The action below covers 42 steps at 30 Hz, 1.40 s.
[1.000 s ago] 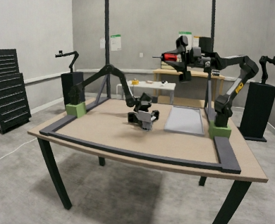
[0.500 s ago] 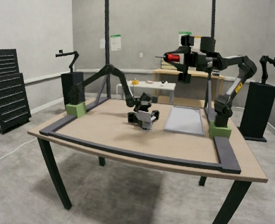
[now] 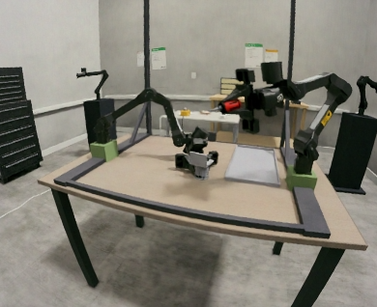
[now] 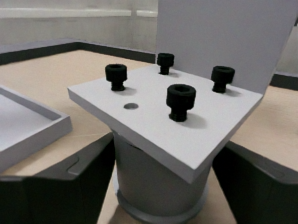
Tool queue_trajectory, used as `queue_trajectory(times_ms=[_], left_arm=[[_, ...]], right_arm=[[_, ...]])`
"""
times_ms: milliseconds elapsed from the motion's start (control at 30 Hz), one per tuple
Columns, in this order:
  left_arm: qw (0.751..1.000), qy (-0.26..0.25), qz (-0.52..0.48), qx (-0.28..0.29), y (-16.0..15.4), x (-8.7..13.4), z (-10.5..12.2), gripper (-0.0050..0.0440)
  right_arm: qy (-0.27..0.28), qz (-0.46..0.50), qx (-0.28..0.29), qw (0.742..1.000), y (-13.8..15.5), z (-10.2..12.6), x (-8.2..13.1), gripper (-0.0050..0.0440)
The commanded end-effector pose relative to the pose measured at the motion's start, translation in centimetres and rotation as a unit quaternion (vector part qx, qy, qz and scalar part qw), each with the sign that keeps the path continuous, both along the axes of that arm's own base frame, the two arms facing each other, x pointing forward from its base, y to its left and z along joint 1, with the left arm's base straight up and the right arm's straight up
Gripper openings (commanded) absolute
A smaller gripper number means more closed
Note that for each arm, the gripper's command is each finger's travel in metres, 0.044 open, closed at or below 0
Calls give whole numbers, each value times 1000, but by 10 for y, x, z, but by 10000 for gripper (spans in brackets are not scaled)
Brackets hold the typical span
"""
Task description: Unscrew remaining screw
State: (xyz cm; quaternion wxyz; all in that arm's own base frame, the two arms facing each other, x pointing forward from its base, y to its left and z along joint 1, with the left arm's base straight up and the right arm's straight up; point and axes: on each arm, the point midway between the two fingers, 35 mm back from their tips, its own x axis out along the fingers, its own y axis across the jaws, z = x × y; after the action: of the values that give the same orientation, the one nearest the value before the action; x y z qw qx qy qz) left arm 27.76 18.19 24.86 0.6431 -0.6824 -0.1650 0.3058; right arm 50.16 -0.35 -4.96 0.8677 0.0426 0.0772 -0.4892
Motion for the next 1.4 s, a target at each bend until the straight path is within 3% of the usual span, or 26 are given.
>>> queue_trajectory(times_ms=[0, 133, 200, 500, 700, 1067, 1267, 1367], left_arm=[[1000, 19, 17, -11, 3, 10, -9, 130], [1000, 20, 17, -12, 3, 10, -9, 130], [998, 62, 25, -16, 1, 7, -35, 130], [980, 184, 64, -28, -6, 5, -96, 130], [978, 192, 69, -28, -5, 7, -98, 130], [928, 357, 103, 10, -20, -17, -163, 130], [925, 364, 106, 15, -21, -16, -163, 130], [904, 412, 109, 41, -25, -27, -177, 130]], right_arm=[[-18, -2, 5, 1000, 0, 15, 7, 245], [-18, -2, 5, 1000, 0, 15, 7, 245], [-18, -2, 5, 1000, 0, 15, 7, 245], [-18, -2, 5, 1000, 0, 15, 7, 245], [-18, -2, 5, 1000, 0, 15, 7, 245], [-18, -2, 5, 1000, 0, 15, 7, 245], [-18, -2, 5, 1000, 0, 15, 7, 245], [-18, -2, 5, 1000, 0, 15, 7, 245]])
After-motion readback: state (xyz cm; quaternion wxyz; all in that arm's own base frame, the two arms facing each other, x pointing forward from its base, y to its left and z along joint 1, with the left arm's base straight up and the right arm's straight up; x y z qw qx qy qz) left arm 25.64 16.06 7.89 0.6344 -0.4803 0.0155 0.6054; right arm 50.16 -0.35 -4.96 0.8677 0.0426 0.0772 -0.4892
